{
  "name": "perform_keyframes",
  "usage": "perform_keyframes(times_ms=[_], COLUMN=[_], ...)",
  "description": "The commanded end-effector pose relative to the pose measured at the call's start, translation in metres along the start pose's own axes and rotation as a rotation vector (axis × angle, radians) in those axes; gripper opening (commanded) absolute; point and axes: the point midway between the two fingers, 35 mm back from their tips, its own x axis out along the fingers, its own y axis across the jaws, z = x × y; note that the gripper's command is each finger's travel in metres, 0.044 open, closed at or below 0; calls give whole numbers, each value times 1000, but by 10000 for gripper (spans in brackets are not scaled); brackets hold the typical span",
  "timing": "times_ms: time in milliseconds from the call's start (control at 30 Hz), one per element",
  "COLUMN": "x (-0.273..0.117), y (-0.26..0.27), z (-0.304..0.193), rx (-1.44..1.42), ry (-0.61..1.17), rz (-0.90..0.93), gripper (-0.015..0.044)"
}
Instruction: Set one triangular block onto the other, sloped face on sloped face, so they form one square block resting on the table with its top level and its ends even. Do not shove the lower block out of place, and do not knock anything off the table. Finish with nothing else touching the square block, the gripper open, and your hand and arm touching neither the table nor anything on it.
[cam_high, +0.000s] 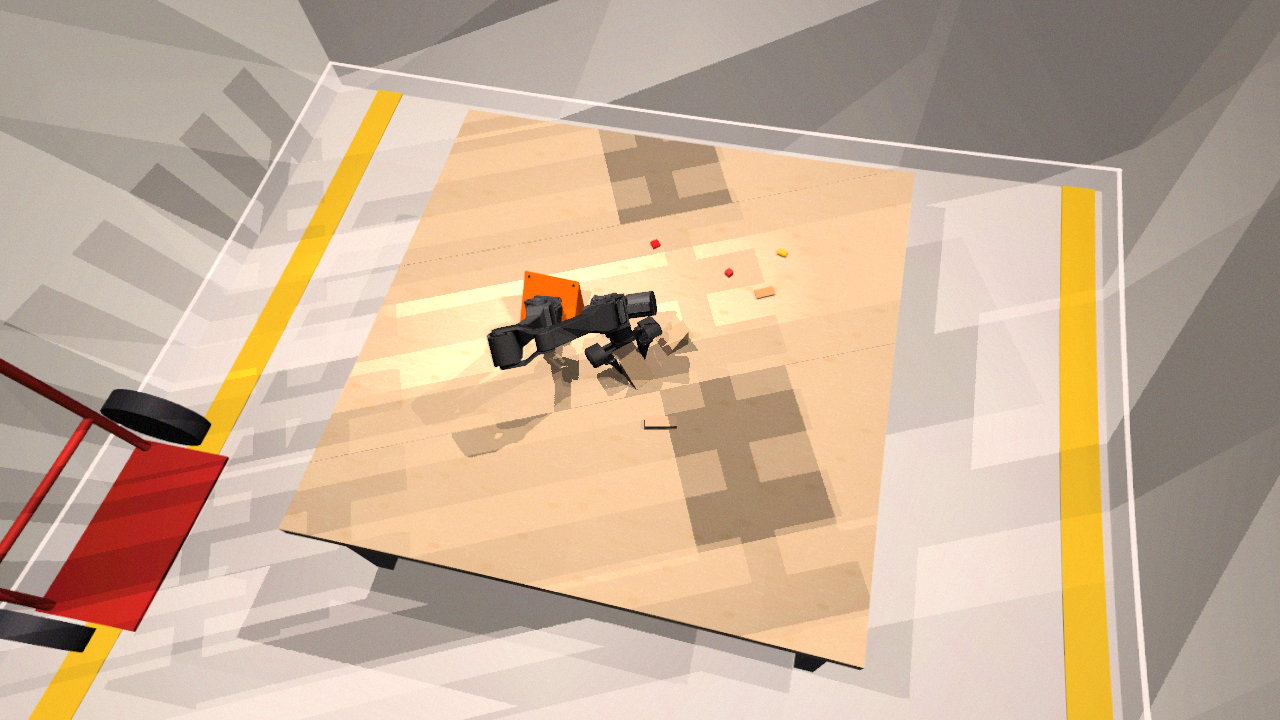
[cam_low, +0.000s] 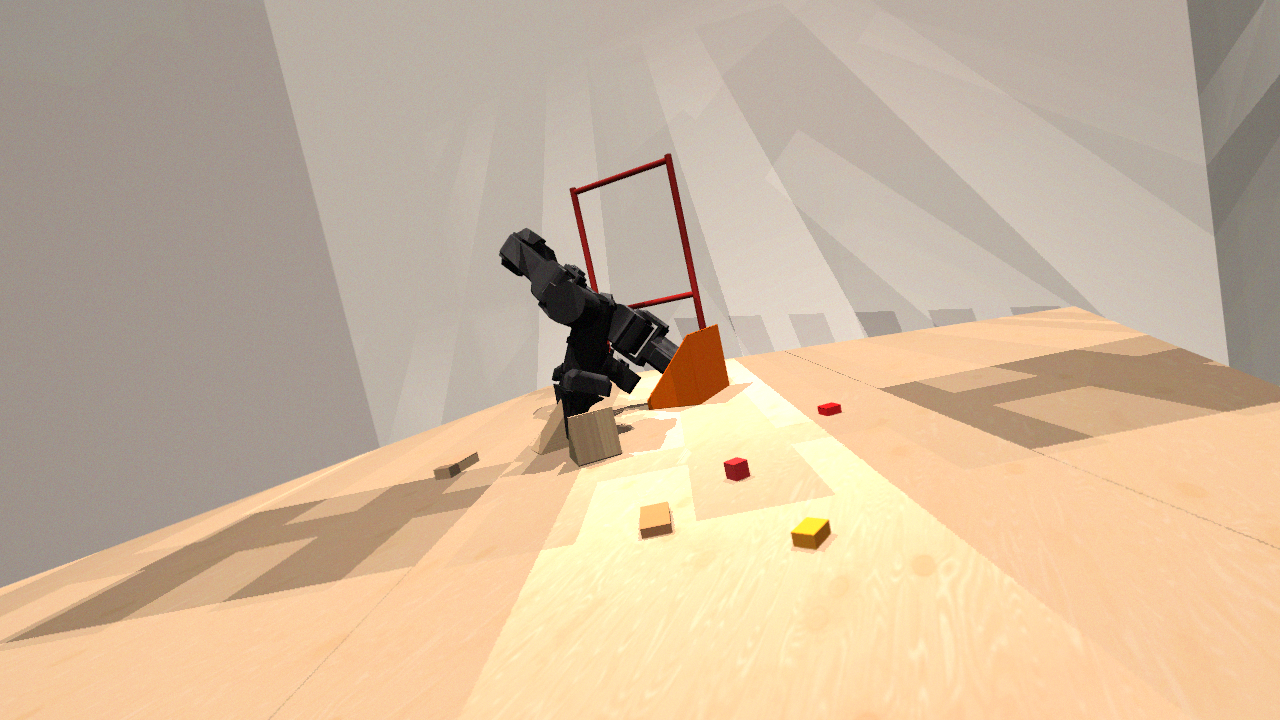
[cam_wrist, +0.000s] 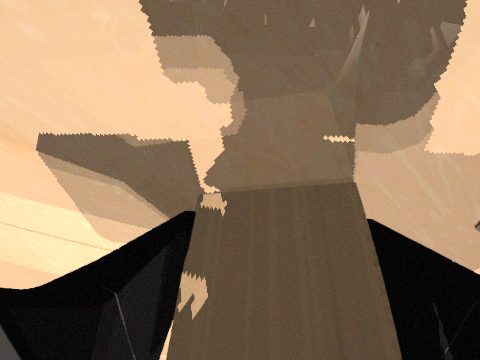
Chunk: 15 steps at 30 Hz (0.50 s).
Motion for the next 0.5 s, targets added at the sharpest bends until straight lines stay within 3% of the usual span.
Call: perform_keyframes(times_ms=[0,167,467], x=[0,-3,-3], y=[1,0,0], z=[0,-1,-1], rx=[-3,0,0], ry=[1,0,0], rz=[1,0,0], gripper=[137,6,0])
